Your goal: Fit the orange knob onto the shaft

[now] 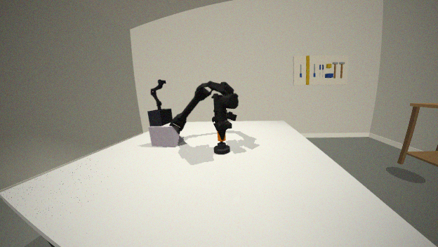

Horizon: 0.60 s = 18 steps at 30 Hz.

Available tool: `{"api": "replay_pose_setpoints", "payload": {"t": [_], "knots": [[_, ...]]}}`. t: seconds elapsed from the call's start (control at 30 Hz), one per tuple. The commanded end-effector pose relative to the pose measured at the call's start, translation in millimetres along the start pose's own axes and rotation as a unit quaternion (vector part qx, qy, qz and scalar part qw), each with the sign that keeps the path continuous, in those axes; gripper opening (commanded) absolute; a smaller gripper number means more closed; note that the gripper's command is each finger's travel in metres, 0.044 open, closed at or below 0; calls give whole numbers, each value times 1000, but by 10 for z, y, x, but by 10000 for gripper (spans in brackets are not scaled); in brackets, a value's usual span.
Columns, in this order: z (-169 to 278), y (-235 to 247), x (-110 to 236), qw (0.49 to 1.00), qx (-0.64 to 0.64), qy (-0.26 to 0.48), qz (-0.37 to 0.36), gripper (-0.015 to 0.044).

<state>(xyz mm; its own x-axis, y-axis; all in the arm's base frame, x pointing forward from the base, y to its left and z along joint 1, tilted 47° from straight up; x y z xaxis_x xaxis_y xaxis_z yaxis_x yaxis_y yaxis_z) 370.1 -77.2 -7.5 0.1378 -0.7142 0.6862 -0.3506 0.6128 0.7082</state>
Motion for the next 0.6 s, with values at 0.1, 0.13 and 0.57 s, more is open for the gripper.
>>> {"api": "replay_pose_setpoints", "payload": {"t": [0.1, 0.13, 0.57], "knots": [[19, -13, 21, 1000, 0, -3, 2, 0], [23, -14, 19, 1000, 0, -3, 2, 0], [29, -13, -27, 1000, 0, -3, 2, 0]]}}
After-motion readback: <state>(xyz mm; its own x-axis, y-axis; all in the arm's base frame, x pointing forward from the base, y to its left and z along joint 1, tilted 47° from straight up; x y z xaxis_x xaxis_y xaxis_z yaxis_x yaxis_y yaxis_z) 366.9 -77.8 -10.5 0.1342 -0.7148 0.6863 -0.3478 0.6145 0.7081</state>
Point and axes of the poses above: the point midway between the two fingers, 35 mm back from their tips, its own x axis back along the fingers, its own y axis across the jaws, z = x × y, the point moved 4 cm from there along x, back along the fingers, and after that the axes turned 10 degrees about -x, right-handed, at the moved point
